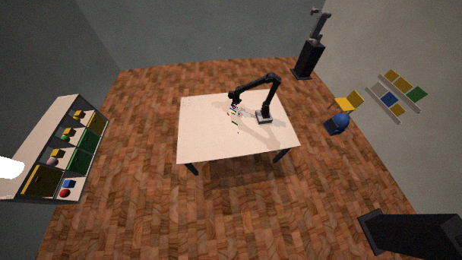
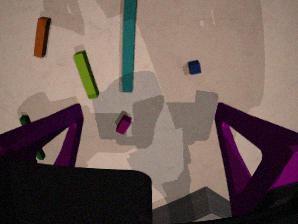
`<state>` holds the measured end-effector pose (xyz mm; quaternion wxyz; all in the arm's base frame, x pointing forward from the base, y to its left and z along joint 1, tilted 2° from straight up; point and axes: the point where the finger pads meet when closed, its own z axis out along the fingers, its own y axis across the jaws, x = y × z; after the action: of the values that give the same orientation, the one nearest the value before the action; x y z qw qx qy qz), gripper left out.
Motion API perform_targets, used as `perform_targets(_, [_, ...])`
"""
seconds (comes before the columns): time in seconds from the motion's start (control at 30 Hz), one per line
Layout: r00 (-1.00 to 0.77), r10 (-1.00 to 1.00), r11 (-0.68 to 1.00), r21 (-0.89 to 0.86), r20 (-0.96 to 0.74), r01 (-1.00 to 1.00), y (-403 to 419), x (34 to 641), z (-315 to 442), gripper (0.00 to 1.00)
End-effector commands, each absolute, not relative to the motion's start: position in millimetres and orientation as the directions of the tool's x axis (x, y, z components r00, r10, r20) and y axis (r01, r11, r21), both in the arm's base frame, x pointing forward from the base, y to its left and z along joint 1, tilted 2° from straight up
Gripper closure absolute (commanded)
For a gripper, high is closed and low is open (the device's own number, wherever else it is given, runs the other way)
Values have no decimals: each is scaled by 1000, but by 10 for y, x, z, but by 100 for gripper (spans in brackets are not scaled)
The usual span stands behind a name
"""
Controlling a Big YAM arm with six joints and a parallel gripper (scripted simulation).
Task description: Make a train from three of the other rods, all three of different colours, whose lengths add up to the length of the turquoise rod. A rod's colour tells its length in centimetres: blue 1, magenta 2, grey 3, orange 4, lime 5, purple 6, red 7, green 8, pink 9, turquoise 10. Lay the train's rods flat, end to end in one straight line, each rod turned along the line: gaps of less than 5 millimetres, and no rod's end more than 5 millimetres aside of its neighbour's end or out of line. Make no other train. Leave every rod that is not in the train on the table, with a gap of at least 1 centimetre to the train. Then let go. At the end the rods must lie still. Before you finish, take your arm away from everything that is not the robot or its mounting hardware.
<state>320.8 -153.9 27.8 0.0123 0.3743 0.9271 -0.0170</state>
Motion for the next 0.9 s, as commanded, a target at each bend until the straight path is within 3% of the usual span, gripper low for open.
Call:
perform_targets(0.0, [-807, 586, 808, -21, -72, 589, -1704, 3163, 378, 0])
perform_targets(0.43, [-878, 474, 879, -33, -68, 476, -1917, 2975, 378, 0])
perform_targets(0.47, [-878, 474, 879, -34, -68, 477, -1917, 2974, 378, 77])
perform_targets(0.87, [-875, 479, 876, -33, -68, 482, -1917, 2974, 378, 77])
